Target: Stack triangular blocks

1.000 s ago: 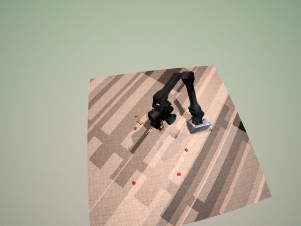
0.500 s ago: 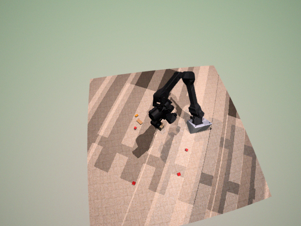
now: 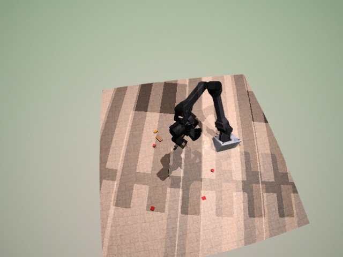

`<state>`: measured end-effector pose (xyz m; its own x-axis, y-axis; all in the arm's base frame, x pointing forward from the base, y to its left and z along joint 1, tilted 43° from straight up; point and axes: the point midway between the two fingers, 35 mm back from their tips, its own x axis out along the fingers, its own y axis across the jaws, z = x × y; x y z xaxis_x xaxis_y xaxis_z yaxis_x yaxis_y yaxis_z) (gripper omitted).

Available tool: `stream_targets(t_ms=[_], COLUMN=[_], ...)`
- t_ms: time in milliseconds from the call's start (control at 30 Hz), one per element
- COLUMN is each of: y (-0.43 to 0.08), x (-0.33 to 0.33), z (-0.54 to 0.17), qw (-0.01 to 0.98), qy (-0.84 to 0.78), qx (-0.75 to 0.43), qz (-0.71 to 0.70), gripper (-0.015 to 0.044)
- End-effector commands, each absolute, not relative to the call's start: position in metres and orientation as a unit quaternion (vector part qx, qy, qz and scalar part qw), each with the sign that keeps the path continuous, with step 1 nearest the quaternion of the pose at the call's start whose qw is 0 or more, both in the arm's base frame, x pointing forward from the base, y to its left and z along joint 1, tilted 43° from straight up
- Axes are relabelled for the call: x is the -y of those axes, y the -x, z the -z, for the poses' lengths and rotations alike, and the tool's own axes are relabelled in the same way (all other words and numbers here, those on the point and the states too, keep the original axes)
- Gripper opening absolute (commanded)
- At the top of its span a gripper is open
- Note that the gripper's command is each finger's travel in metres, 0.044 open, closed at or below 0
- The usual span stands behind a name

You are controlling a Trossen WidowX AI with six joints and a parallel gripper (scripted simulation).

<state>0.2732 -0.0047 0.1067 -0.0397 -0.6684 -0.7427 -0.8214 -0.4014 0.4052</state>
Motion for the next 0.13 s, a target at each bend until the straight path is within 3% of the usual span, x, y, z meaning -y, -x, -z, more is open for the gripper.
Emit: stream_targets(t_ms=[0, 100], y=[-0.2735, -0.2735], x=[0.0045, 0.0045], z=[-0.1061, -0.1061], qw=[0.078, 0.078], qy=[0.689, 0.689], qx=[-0.54, -0.54], qz=[-0.478, -0.478], gripper=[0.044, 0.044])
